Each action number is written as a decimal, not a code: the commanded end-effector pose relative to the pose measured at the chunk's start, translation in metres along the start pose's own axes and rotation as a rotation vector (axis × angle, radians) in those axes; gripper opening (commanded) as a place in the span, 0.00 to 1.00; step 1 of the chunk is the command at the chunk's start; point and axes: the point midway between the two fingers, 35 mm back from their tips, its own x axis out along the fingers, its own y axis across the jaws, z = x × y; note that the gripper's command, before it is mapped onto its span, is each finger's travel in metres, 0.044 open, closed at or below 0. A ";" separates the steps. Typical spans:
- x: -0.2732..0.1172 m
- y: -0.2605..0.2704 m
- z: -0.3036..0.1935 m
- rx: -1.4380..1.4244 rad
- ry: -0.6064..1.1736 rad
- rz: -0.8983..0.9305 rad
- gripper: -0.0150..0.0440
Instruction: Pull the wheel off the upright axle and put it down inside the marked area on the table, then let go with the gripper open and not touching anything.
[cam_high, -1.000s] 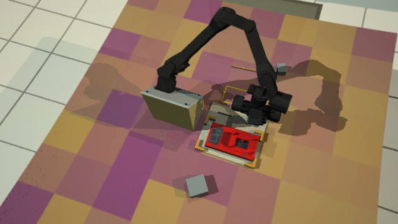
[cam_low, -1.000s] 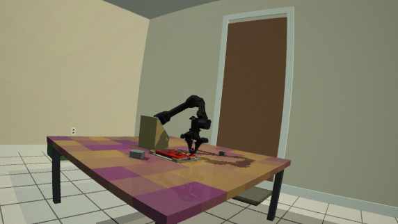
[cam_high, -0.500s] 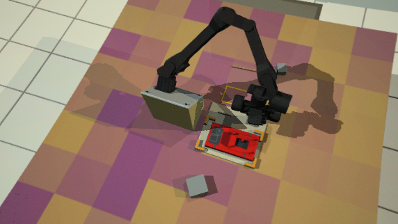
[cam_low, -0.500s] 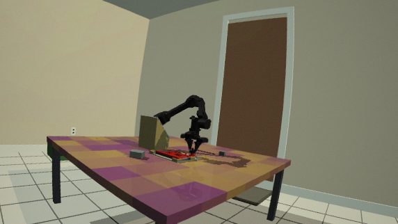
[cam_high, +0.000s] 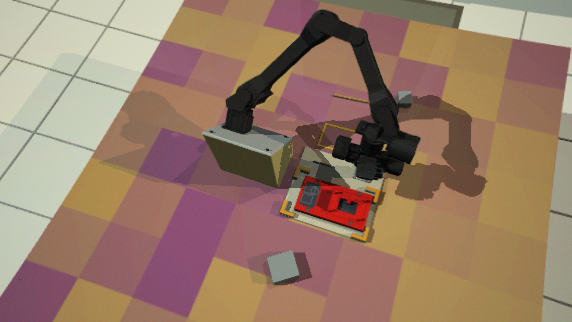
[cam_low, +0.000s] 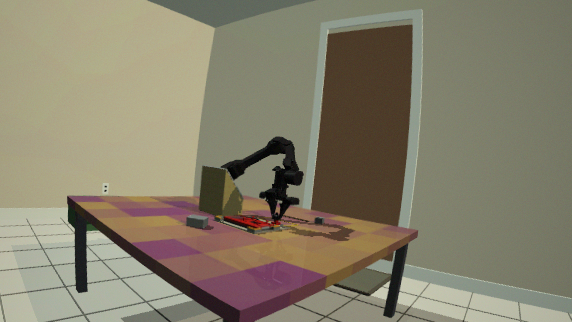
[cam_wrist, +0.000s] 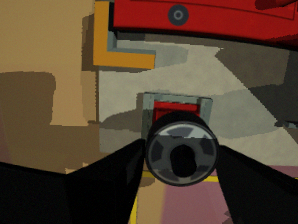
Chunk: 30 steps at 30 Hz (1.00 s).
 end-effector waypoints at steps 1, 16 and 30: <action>-0.004 0.000 0.001 0.000 0.000 0.003 0.25; -0.009 0.000 0.001 0.001 0.000 0.005 0.25; -0.014 0.000 0.001 0.002 0.000 0.006 0.25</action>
